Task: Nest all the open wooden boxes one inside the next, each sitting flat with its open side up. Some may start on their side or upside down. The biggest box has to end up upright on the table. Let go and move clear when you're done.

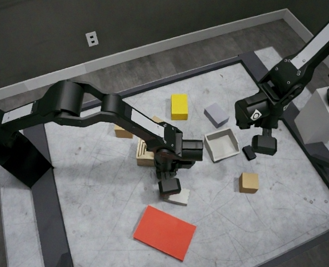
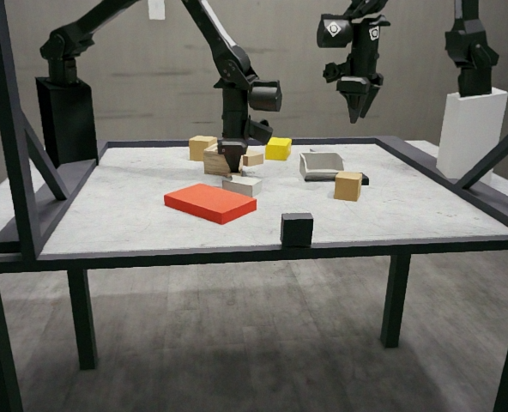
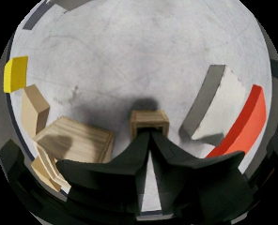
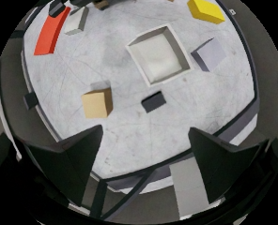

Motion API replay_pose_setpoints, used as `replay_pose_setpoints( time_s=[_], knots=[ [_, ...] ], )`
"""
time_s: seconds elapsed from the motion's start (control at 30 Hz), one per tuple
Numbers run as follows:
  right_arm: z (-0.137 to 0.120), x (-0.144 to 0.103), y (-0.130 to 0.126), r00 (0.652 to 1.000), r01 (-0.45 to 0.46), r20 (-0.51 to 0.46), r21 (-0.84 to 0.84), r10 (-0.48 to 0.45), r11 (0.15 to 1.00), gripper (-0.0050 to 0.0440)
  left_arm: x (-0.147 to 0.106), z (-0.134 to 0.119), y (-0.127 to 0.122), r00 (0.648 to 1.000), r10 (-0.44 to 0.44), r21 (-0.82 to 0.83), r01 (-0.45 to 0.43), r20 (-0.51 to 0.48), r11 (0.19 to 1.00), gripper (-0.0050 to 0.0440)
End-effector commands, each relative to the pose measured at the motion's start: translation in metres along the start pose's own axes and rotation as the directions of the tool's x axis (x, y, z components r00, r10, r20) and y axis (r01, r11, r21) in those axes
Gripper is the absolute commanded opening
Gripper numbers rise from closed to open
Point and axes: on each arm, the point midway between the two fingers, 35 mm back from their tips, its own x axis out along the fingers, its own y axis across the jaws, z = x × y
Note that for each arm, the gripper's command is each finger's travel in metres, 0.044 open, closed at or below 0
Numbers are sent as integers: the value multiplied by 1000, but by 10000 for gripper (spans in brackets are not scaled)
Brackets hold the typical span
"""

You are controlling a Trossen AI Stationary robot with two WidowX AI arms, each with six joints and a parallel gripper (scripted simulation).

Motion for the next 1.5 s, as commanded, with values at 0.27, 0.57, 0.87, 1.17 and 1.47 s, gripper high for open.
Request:
replay_pose_setpoints(
  time_s=[0.27, 0.57, 0.87, 1.17, 1.47],
  knots=[
    [5, -6, 3, 1000, -16, 21, 4, 16, 1000, 400, -6, 9, -4, 999, -6, 3, 6, 32, 1000, 110],
    [5, -6, 3, 1000, -16, 21, 4, 16, 1000, 400, -6, 9, -4, 999, -6, 3, 6, 32, 1000, 110],
    [5, -6, 3, 1000, -16, 21, 4, 16, 1000, 400, -6, 9, -4, 999, -6, 3, 6, 32, 1000, 110],
    [5, -6, 3, 1000, -16, 21, 4, 16, 1000, 400, -38, 10, -3, 999, -7, 5, 7, 38, 1000, 110],
    [5, -6, 3, 1000, -16, 21, 4, 16, 1000, 400, -72, 8, -3, 999, -8, 5, 8, 41, 1000, 110]
  ],
)
